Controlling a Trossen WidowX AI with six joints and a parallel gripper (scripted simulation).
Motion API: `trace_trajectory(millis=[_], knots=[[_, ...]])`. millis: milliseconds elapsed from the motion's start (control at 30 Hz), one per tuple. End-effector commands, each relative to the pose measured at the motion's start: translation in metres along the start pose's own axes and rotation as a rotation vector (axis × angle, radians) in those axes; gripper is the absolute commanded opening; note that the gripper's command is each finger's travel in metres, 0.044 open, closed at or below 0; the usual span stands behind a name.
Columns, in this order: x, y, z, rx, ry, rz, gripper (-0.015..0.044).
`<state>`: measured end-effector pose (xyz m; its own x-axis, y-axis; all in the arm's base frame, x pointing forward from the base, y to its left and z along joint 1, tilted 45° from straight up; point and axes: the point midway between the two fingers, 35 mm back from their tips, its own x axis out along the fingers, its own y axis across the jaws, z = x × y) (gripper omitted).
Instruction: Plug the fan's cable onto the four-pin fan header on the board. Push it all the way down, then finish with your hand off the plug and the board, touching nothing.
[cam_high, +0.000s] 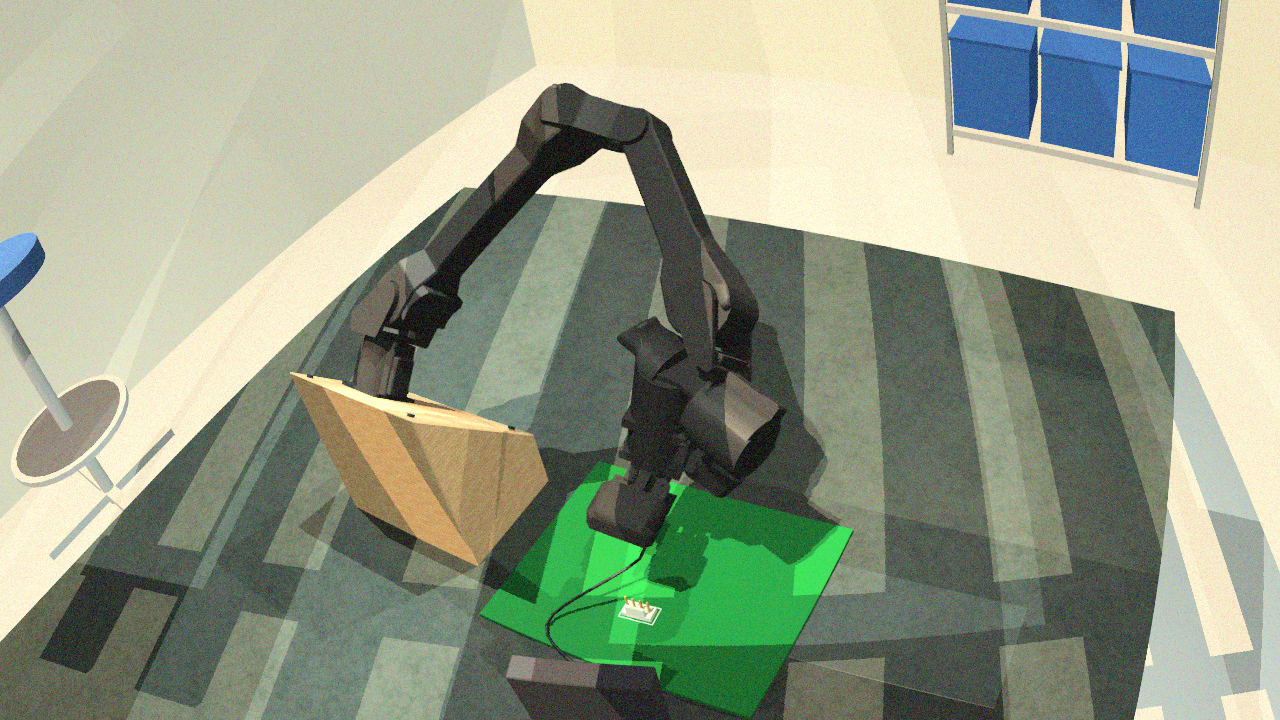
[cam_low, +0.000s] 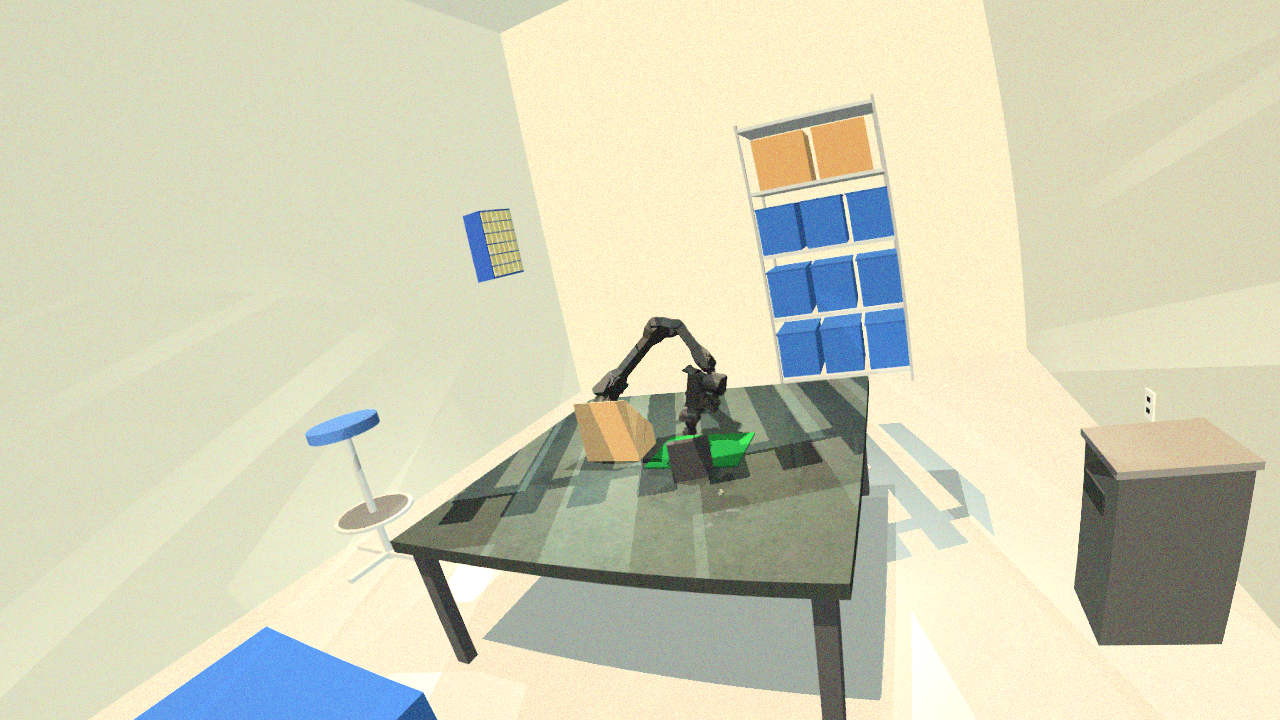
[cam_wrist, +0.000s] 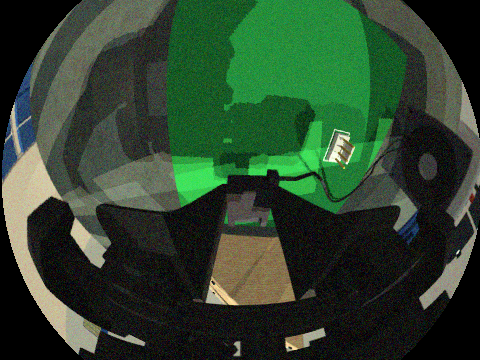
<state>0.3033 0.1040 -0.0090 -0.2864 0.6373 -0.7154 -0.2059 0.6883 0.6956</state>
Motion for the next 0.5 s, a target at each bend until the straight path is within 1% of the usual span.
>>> trace_trajectory(millis=[0,300,467], knots=[[-0.016,0.001,0.000,-0.013,-0.014,-0.009,0.0000],[-0.042,0.002,-0.010,-0.009,-0.012,-0.005,0.0000],[-0.044,0.002,-0.010,0.040,-0.028,-0.005,0.0000]])
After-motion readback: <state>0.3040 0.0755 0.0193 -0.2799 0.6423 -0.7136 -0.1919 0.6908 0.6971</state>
